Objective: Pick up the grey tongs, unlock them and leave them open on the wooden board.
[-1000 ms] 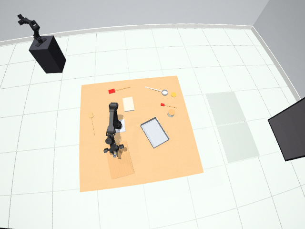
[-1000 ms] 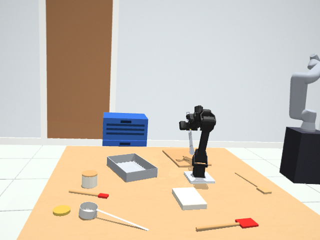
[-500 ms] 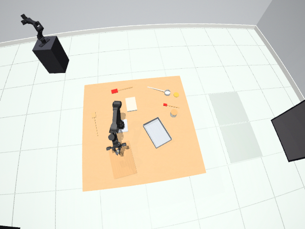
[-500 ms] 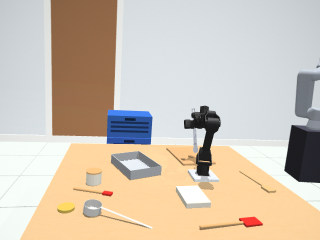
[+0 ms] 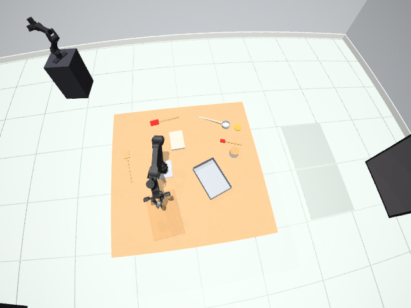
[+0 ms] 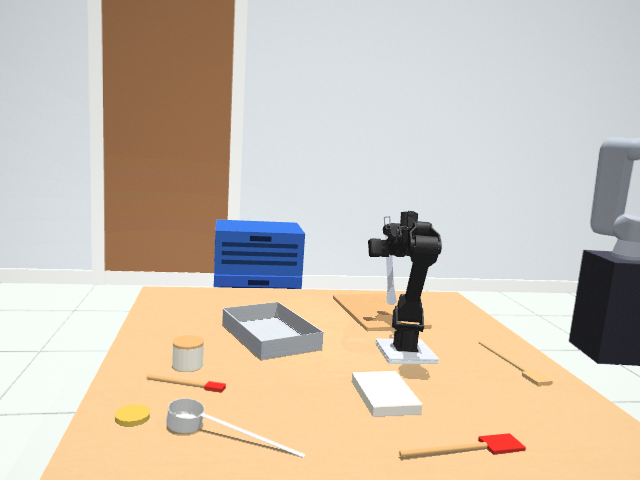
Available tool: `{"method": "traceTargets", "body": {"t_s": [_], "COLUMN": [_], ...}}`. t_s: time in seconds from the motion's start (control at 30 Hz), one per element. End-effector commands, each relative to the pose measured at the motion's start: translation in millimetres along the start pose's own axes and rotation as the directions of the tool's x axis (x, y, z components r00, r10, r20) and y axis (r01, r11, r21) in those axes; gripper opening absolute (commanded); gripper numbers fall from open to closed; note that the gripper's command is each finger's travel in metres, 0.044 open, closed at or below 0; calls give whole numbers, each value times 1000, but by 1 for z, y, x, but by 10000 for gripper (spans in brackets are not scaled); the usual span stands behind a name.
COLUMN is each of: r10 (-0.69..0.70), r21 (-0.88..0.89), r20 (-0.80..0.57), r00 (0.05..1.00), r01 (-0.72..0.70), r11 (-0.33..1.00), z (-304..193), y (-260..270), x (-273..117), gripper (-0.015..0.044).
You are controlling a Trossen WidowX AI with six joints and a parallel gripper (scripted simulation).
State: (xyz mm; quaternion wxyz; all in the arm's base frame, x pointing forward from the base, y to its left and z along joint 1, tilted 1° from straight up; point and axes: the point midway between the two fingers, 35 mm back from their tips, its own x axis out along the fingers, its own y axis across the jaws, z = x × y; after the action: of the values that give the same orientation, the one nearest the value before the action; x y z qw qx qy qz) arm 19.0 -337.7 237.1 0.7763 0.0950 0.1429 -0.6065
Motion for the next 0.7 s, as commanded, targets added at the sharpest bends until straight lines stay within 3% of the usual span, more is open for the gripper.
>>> {"method": "traceTargets", "body": {"t_s": [0.0,0.67], "r10": [4,3], "r21": [0,9], "r20": [17,-25], "r00": [1000,1000], "r01": [-4,-3], "r11": [1000,1000], "z": [4,4], "y": [1,0], "x": [-2,3], "gripper": [-150,-150]}}
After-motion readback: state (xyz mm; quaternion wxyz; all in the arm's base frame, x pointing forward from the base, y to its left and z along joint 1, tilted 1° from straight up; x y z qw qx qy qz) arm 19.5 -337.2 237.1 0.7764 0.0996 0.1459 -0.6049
